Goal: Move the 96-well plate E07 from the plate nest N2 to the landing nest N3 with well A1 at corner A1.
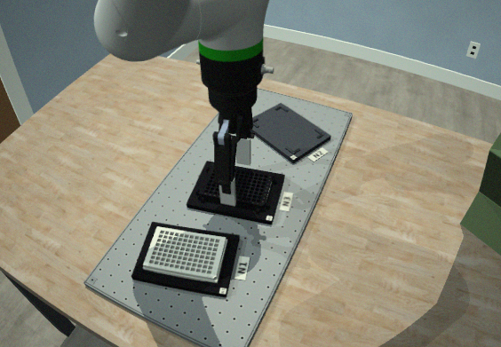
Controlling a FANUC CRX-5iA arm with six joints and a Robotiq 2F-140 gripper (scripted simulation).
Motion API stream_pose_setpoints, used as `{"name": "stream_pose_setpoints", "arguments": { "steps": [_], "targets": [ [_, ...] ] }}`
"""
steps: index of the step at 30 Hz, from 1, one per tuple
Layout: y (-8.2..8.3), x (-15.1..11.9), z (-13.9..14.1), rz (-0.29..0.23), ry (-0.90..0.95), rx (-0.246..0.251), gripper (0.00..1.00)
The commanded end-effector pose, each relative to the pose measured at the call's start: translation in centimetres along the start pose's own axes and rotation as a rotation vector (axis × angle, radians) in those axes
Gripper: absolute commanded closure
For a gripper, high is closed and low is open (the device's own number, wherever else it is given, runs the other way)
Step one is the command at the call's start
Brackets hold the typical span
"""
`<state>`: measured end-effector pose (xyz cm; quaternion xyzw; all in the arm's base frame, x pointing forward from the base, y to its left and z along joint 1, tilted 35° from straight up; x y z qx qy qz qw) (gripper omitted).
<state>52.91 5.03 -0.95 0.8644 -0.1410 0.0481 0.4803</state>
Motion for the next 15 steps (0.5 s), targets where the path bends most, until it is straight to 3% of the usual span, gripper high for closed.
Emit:
{"name": "stream_pose_setpoints", "arguments": {
  "steps": [1,15],
  "targets": [
    [0.2,0.0,0.0,0.0,0.0,0.0,0.34],
    [2.2,0.0,0.0,0.0,0.0,0.0,0.34]
  ]
}}
Point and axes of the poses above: the point where the finger pads meet when closed, its own y axis back along the fingers, its own z axis across the jaws, x = y × z, the point moved 7 cm from there along y, back along the fingers, and after that the axes turned 15 degrees about -y, right-handed, at the moved point
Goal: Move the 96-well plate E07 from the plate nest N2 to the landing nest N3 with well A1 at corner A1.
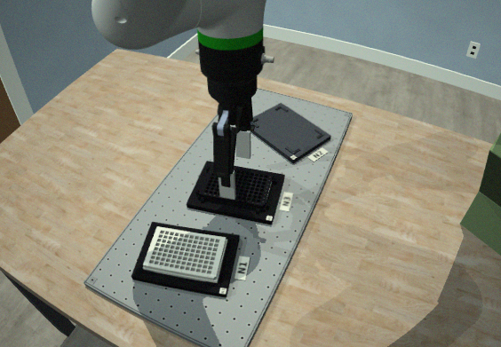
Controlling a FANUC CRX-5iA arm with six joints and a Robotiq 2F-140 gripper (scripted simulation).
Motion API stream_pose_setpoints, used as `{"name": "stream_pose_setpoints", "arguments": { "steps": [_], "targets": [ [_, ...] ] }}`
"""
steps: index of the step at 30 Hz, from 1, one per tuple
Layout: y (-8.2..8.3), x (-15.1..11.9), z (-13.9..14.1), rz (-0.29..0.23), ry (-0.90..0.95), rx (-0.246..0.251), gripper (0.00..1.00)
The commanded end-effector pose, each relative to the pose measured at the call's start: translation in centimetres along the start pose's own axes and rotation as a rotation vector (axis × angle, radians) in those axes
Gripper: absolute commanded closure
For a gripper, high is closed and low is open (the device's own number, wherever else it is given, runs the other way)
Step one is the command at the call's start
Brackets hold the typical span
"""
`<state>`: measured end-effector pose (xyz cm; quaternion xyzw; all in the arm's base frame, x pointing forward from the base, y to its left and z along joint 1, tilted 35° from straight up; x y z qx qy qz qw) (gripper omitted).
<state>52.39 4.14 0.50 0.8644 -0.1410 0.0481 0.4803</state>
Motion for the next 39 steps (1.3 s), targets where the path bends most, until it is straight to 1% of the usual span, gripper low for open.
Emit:
{"name": "stream_pose_setpoints", "arguments": {
  "steps": [1,17,39],
  "targets": [
    [0.6,0.0,0.0,0.0,0.0,0.0,0.34],
    [1.7,0.0,0.0,0.0,0.0,0.0,0.34],
    [1.8,0.0,0.0,0.0,0.0,0.0,0.34]
  ]
}}
Point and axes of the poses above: the point where the finger pads meet when closed, its own y axis back along the fingers, its own z axis across the jaws, x = y × z, the point moved 7 cm from there along y, back along the fingers, and after that the axes turned 15 degrees about -y, right-handed, at the moved point
